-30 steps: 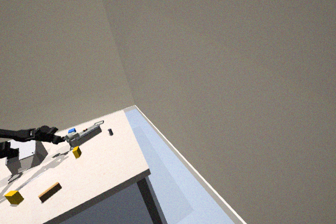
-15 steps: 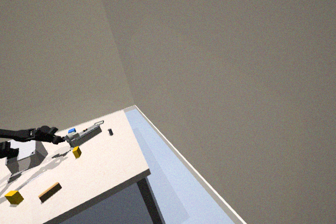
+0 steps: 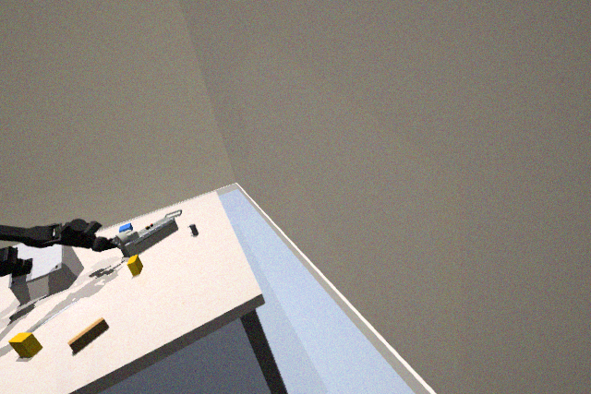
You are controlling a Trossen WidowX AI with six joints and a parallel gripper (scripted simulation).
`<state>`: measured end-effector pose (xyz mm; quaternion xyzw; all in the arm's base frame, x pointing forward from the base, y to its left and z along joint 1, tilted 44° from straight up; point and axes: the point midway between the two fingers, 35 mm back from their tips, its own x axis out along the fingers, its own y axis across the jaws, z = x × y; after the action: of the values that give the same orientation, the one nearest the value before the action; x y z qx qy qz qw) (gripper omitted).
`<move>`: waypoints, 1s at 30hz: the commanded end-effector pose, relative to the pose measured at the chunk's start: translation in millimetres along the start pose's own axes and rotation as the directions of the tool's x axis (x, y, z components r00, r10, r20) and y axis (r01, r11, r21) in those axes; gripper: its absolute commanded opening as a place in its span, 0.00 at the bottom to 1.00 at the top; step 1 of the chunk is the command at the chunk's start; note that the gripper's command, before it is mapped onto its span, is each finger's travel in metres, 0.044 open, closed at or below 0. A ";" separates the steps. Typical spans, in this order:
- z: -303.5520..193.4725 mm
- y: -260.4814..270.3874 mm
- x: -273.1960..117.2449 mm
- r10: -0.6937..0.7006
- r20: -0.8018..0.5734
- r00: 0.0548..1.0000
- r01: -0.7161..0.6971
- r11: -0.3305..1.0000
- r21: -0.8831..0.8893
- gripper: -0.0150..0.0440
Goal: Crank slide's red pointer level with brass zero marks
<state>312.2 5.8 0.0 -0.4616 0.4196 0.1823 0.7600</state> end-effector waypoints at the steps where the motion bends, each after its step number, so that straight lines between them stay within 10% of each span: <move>1: 2.4 -0.3 -1.8 -0.001 0.001 1.000 0.001 1.000 0.000 1.00; 30: 90.7 0.7 -62.4 -0.028 -0.041 0.999 0.030 0.998 0.056 1.00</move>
<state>310.4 83.7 72.7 -0.4540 0.4275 0.1663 0.7638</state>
